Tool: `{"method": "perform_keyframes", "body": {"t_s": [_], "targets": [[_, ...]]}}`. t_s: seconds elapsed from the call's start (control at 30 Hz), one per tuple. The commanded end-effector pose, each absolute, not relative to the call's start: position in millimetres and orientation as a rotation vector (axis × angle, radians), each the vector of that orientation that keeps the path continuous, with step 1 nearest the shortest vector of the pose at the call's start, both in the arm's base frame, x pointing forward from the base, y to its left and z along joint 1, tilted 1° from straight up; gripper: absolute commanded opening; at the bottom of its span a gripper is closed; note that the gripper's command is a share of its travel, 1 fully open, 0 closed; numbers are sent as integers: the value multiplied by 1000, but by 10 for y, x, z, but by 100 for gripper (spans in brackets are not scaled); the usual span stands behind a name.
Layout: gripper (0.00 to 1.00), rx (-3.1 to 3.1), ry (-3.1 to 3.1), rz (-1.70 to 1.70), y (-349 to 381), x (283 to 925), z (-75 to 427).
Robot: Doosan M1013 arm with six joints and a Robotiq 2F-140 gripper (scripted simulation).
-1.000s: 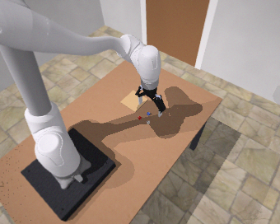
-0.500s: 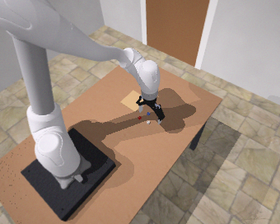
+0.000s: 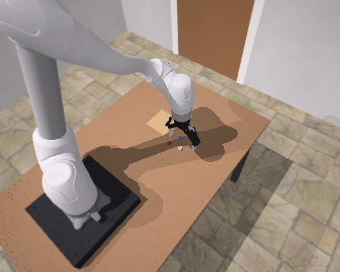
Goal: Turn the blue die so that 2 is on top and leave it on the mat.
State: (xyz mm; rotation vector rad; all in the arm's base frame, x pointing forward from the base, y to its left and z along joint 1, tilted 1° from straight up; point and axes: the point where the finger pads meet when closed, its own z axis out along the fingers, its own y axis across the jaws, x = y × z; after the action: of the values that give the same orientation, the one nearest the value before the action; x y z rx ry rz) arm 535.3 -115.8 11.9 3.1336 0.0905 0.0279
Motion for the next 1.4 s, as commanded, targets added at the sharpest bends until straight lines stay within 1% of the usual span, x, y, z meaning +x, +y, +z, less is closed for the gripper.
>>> {"method": "perform_keyframes", "body": {"t_s": [0.0, 0.9, 1.1, 1.37], "targets": [[100, 3134, 91, 28, -1157, 5353, 120], [100, 3134, 91, 28, -1143, 5371, 120], [100, 3134, 91, 28, -1069, 5457, 121], [100, 3134, 91, 28, -811, 5761, 125]]}}
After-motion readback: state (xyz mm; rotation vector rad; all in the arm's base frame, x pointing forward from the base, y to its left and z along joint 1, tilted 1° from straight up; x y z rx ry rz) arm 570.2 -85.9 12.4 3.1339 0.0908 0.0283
